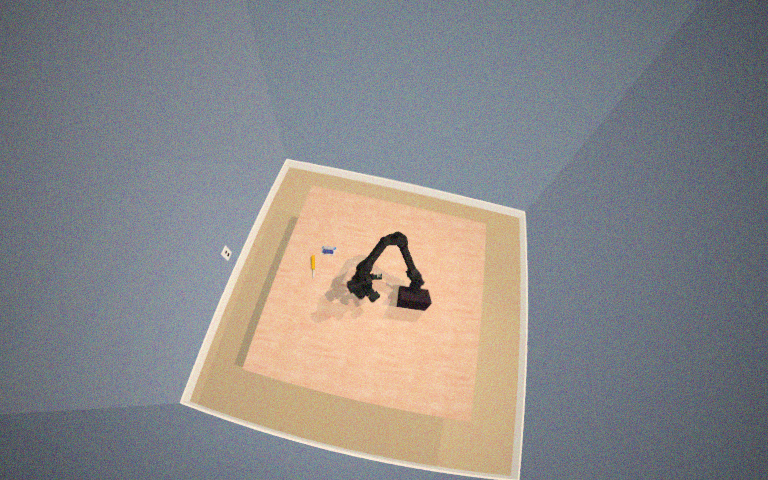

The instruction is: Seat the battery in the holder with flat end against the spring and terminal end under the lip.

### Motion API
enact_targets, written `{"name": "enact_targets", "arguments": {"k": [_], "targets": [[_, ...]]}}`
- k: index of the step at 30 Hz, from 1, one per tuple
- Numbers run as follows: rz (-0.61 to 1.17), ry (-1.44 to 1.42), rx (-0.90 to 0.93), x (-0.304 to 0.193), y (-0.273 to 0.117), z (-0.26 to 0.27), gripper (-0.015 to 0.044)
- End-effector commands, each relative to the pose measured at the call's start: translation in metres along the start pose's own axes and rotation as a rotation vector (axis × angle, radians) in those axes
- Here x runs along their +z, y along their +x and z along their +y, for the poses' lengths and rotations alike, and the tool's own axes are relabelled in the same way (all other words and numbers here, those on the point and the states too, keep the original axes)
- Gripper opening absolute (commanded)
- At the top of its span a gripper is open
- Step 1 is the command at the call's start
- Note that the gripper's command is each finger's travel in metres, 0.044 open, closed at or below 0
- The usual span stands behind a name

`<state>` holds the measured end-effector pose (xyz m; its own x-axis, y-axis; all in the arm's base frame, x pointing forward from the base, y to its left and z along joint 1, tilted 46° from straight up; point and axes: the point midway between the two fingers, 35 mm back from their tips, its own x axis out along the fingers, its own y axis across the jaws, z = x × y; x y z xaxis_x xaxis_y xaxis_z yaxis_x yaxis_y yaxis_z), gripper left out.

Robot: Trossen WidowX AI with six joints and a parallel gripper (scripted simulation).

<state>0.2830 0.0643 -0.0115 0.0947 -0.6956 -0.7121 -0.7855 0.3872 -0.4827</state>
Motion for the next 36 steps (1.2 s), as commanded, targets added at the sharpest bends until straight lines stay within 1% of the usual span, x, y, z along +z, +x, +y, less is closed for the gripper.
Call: {"name": "enact_targets", "arguments": {"k": [1,10,17,22,36], "targets": [[0.009,0.126,-0.001,-0.022,-0.002,-0.014,0.0072],[0.011,0.458,-0.003,-0.076,-0.009,-0.044,0.0072],[0.014,0.690,-0.001,-0.115,-0.011,-0.057,0.0072],[0.006,0.696,0.000,-0.116,-0.009,-0.057,0.0072],[-0.158,0.684,-0.030,-0.110,0.018,-0.059,0.0072]]}}
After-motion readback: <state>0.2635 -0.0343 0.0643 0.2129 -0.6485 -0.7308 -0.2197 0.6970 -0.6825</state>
